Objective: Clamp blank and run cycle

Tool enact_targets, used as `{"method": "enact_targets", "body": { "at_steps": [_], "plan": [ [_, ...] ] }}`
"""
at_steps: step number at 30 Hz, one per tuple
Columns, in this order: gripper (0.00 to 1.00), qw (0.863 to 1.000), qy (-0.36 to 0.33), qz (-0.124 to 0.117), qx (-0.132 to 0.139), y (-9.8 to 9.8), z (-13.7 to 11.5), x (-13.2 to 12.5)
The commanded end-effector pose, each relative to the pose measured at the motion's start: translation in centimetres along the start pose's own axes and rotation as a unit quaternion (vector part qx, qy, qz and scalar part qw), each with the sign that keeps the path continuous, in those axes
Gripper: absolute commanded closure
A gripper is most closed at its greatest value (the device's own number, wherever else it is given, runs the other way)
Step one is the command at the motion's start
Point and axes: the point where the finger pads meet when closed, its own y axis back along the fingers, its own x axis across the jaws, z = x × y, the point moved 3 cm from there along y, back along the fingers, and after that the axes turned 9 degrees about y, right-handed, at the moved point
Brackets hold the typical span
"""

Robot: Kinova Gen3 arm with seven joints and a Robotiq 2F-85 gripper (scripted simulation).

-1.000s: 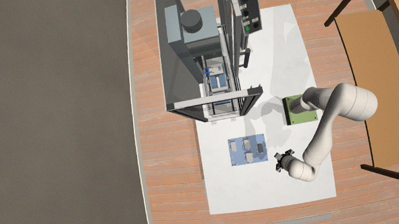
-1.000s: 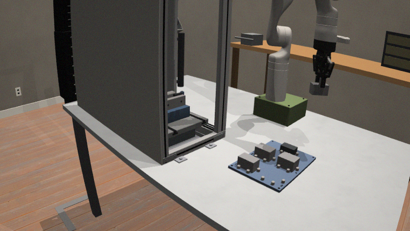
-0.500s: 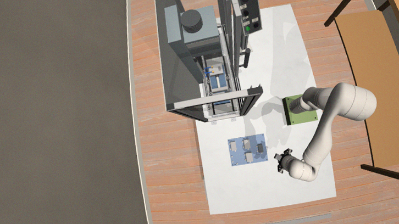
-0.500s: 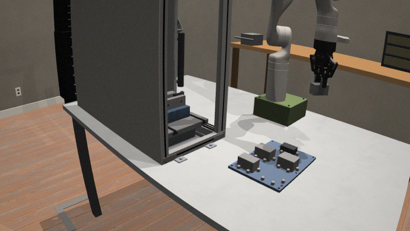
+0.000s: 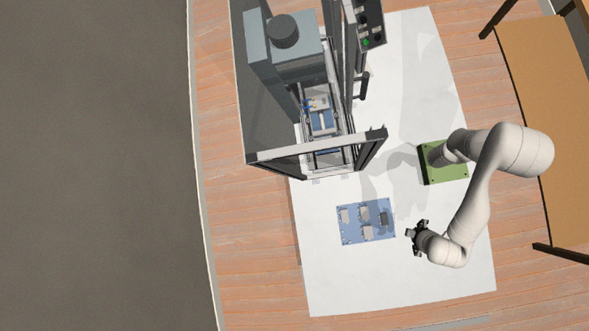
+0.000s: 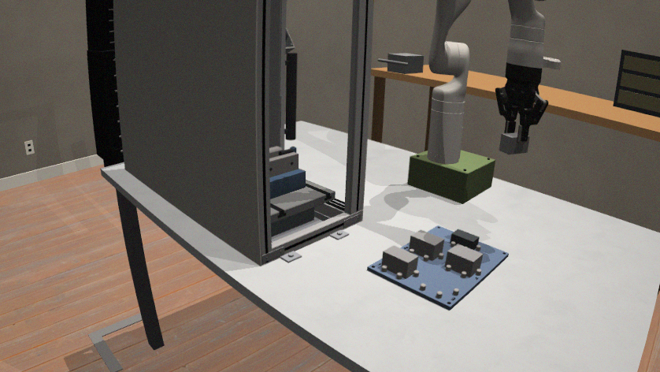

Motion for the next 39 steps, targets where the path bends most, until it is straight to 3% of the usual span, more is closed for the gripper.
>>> {"method": "enact_targets", "body": {
  "at_steps": [1,9,14,26,31,39],
  "plan": [
    [0.90,1.000,0.014,0.000,0.002,-0.05,0.25,-0.17],
    [0.90,1.000,0.014,0.000,0.002,-0.05,0.25,-0.17],
    [0.90,0.992,0.125,0.000,0.002,-0.07,0.23,-0.21],
    [0.90,0.992,0.125,0.000,0.002,-0.07,0.23,-0.21],
    [0.90,0.983,0.182,-0.001,0.003,-0.08,0.22,-0.25],
    [0.90,0.983,0.182,-0.001,0.003,-0.08,0.22,-0.25]
  ]
}}
